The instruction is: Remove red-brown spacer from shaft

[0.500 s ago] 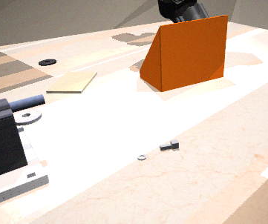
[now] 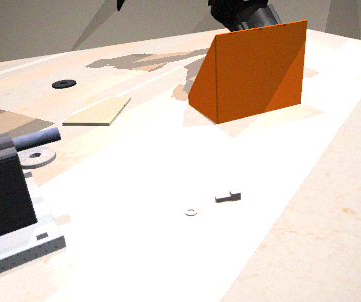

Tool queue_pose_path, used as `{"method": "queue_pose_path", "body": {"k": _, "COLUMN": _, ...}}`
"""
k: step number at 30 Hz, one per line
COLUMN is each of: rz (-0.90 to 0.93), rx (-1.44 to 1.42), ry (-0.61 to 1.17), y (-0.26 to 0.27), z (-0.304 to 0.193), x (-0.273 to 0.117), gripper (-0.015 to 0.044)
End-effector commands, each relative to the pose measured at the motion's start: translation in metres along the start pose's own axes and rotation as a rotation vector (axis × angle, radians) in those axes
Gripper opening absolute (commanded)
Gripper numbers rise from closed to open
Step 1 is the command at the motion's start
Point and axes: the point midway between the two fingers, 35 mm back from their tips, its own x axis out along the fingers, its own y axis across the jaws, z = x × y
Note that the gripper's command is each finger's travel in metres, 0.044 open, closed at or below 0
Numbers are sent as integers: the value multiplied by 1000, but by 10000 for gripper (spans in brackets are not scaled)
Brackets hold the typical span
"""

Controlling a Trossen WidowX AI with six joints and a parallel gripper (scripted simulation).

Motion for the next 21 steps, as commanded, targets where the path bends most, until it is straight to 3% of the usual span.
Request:
{"method": "queue_pose_path", "body": {"k": 1, "rz": 86, "rx": -202, "ry": 115, "y": 18, "z": -57, "x": -11, "gripper": 440}}
{"method": "queue_pose_path", "body": {"k": 6, "rz": 176, "rx": -384, "ry": 201, "y": 29, "z": -110, "x": -28, "gripper": 440}}
{"method": "queue_pose_path", "body": {"k": 12, "rz": 378, "rx": -740, "ry": 321, "y": 28, "z": -208, "x": -81, "gripper": 440}}
{"method": "queue_pose_path", "body": {"k": 21, "rz": 740, "rx": -1269, "ry": 403, "y": -29, "z": -328, "x": -176, "gripper": 440}}
